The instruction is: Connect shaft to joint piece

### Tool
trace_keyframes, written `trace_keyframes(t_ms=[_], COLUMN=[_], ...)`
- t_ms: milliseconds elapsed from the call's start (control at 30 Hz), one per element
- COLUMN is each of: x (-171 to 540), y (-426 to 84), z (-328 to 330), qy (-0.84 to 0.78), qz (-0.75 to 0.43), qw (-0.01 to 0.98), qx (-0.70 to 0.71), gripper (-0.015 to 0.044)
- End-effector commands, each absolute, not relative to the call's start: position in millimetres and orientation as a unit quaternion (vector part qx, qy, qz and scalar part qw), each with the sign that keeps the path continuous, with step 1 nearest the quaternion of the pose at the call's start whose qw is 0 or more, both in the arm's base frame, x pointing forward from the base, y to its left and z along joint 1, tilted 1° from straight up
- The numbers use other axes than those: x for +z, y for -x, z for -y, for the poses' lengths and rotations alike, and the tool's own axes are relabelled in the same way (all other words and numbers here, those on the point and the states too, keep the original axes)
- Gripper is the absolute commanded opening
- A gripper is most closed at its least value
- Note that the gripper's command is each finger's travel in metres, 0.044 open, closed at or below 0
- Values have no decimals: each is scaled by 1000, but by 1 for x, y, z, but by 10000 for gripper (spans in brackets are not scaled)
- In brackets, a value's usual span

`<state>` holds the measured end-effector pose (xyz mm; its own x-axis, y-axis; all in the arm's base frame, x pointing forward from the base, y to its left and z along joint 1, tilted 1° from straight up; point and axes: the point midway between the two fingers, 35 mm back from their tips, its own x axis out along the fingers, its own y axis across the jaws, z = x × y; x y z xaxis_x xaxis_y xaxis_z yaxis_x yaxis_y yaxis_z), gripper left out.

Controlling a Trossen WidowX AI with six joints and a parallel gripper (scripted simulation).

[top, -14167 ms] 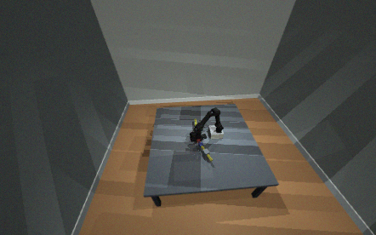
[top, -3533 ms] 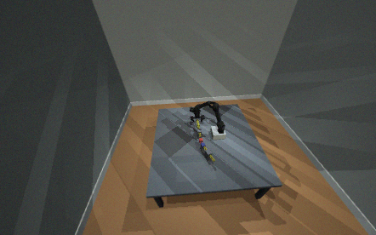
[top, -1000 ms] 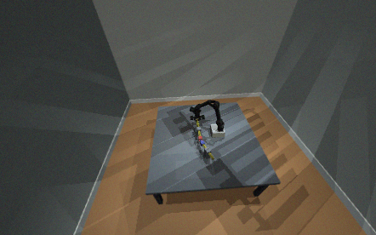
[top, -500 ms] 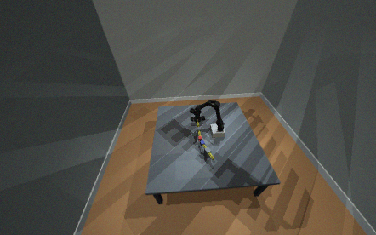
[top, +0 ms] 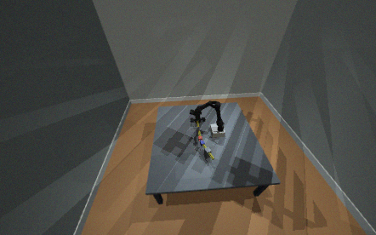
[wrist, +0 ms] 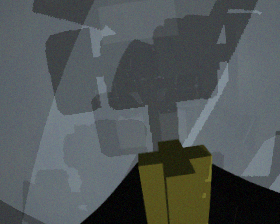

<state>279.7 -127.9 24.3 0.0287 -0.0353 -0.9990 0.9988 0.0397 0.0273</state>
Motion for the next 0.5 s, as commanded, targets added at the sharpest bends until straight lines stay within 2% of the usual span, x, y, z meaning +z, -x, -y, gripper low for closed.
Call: trace_keyframes(t_ms=[0,467], x=[23,24], y=[-280,-279], z=[121,124], qy=[-490,-488], qz=[-496,-494], qw=[525,525], qx=[-488,-492], gripper=[0,0])
